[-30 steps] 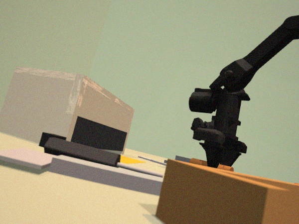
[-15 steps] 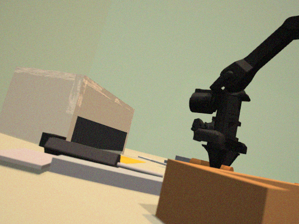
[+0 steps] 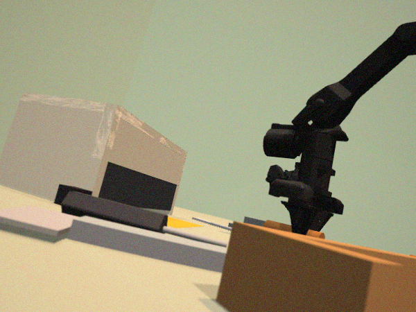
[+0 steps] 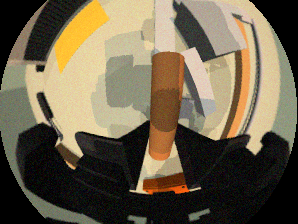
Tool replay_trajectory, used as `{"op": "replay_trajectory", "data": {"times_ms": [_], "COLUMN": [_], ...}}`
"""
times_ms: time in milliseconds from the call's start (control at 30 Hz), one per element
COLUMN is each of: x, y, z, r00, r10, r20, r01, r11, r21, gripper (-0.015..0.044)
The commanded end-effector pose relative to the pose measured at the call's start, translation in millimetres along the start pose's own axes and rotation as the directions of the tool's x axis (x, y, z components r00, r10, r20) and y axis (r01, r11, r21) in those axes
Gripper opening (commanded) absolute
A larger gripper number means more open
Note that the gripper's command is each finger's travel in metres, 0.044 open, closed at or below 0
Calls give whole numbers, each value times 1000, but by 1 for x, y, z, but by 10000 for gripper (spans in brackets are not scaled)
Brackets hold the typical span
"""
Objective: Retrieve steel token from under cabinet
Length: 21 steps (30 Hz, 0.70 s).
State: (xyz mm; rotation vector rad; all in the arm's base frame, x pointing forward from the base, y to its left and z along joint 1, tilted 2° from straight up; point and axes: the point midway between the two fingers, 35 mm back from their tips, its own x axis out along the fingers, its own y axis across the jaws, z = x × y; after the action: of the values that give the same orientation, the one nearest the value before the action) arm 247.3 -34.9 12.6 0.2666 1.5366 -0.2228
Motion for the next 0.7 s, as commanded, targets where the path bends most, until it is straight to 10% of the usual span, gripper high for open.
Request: {"op": "replay_trajectory", "data": {"times_ms": [0, 300, 667], "x": [0, 0, -1], "y": [0, 0, 0], "z": [0, 0, -1], "r00": [1000, 1000, 1000], "r10": [2, 0, -3], "r20": [0, 0, -4], "r01": [-2, 0, 3], "r11": [1000, 1000, 1000], "r21": [-16, 0, -4], "gripper": [0, 200, 270]}}
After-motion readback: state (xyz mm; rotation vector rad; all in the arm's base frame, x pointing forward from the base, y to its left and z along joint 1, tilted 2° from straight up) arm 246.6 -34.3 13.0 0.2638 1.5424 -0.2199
